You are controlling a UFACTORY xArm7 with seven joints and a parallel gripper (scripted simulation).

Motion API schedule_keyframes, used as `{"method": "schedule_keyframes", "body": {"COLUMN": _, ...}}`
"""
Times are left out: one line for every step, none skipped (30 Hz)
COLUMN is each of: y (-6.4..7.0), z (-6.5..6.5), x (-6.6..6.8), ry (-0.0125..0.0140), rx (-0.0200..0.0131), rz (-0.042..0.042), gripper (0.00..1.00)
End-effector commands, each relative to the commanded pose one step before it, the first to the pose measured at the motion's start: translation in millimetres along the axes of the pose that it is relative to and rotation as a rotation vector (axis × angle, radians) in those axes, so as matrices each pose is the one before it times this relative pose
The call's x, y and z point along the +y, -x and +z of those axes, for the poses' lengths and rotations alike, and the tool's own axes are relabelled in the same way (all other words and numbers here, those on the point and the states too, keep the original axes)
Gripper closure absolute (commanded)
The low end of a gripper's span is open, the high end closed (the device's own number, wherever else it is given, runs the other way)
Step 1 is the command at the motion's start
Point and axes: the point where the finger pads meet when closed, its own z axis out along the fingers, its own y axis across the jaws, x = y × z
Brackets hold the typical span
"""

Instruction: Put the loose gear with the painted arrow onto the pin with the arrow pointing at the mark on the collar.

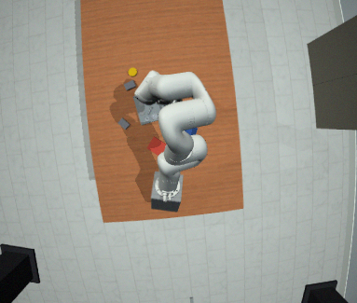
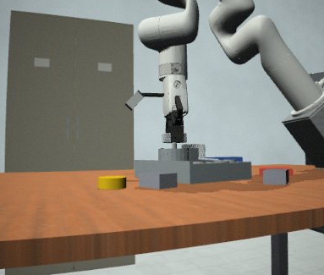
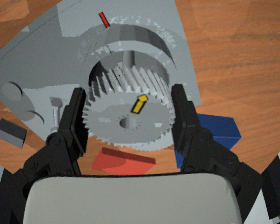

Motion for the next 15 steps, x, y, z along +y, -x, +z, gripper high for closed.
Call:
{"method": "schedule_keyframes", "body": {"y": -1.02, "z": -0.16, "x": -0.34, "ry": -0.00050, "rx": 0.00247, "rz": 0.00010, "gripper": 1.00}}
{"method": "schedule_keyframes", "body": {"y": 0.00, "z": 0.17, "x": 0.00, "ry": 0.00000, "rx": 0.00000, "rz": 0.00000, "gripper": 1.00}}
{"method": "schedule_keyframes", "body": {"y": 0.00, "z": 0.16, "x": 0.00, "ry": 0.00000, "rx": 0.00000, "rz": 0.00000, "gripper": 1.00}}
{"method": "schedule_keyframes", "body": {"y": 0.00, "z": 0.16, "x": 0.00, "ry": 0.00000, "rx": 0.00000, "rz": 0.00000, "gripper": 1.00}}
{"method": "schedule_keyframes", "body": {"y": 0.00, "z": 0.15, "x": 0.00, "ry": 0.00000, "rx": 0.00000, "rz": 0.00000, "gripper": 1.00}}
{"method": "schedule_keyframes", "body": {"y": 0.00, "z": 0.14, "x": 0.00, "ry": 0.00000, "rx": 0.00000, "rz": 0.00000, "gripper": 1.00}}
{"method": "schedule_keyframes", "body": {"y": 0.00, "z": 0.13, "x": 0.00, "ry": 0.00000, "rx": 0.00000, "rz": 0.00000, "gripper": 1.00}}
{"method": "schedule_keyframes", "body": {"y": 0.00, "z": 0.12, "x": 0.00, "ry": 0.00000, "rx": 0.00000, "rz": 0.00000, "gripper": 1.00}}
{"method": "schedule_keyframes", "body": {"y": 0.00, "z": 0.11, "x": 0.00, "ry": 0.00000, "rx": 0.00000, "rz": 0.00000, "gripper": 1.00}}
{"method": "schedule_keyframes", "body": {"y": 0.00, "z": 0.10, "x": 0.00, "ry": 0.00000, "rx": 0.00000, "rz": 0.00000, "gripper": 1.00}}
{"method": "schedule_keyframes", "body": {"y": 0.00, "z": 0.09, "x": 0.00, "ry": 0.00000, "rx": 0.00000, "rz": 0.00000, "gripper": 1.00}}
{"method": "schedule_keyframes", "body": {"y": 0.00, "z": 0.08, "x": 0.00, "ry": 0.00000, "rx": 0.00000, "rz": 0.00000, "gripper": 1.00}}
{"method": "schedule_keyframes", "body": {"y": 0.00, "z": 0.07, "x": 0.00, "ry": 0.00000, "rx": 0.00000, "rz": 0.00000, "gripper": 1.00}}
{"method": "schedule_keyframes", "body": {"y": 0.00, "z": 0.06, "x": 0.00, "ry": 0.00000, "rx": 0.00000, "rz": 0.00000, "gripper": 1.00}}
{"method": "schedule_keyframes", "body": {"y": 0.00, "z": 0.06, "x": 0.00, "ry": 0.00000, "rx": 0.00000, "rz": 0.00000, "gripper": 1.00}}
